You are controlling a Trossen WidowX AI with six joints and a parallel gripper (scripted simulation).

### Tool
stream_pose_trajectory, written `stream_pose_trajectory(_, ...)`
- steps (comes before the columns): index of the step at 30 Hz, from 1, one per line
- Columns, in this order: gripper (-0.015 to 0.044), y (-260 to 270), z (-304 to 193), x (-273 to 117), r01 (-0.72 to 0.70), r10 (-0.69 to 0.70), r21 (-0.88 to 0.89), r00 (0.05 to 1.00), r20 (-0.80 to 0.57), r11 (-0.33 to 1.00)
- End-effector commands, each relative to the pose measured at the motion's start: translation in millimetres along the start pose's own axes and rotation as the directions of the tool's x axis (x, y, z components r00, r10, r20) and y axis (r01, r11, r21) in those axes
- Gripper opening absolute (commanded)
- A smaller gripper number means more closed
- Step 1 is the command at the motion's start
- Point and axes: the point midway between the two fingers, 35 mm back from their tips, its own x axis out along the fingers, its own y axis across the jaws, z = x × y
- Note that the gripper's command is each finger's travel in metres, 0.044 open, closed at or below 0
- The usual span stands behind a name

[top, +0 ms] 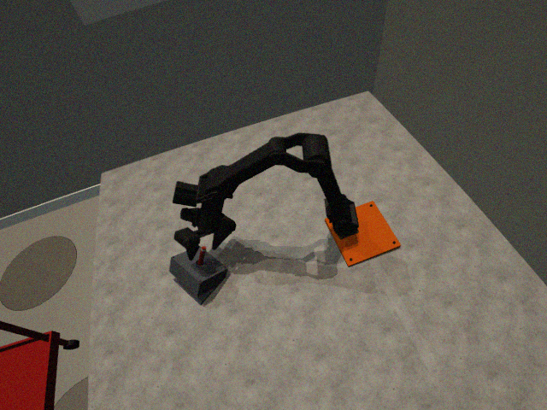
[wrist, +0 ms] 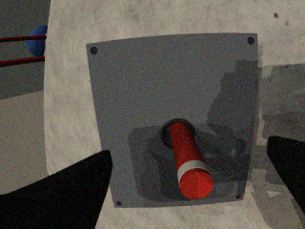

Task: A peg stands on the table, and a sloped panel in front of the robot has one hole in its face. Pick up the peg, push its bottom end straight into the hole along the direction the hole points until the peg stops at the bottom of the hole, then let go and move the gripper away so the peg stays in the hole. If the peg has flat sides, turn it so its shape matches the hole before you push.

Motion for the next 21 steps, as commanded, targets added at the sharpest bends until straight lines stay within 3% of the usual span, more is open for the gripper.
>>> stream_pose_trajectory(1, 0.0440, 4, 1, -11, -0.010, 0.010, -0.009, 1.000, 0.005, 1.000)
stream_pose_trajectory(21, 0.0440, 0, 4, -64, -0.002, 0.002, -0.004, 1.000, 0.008, 1.000)
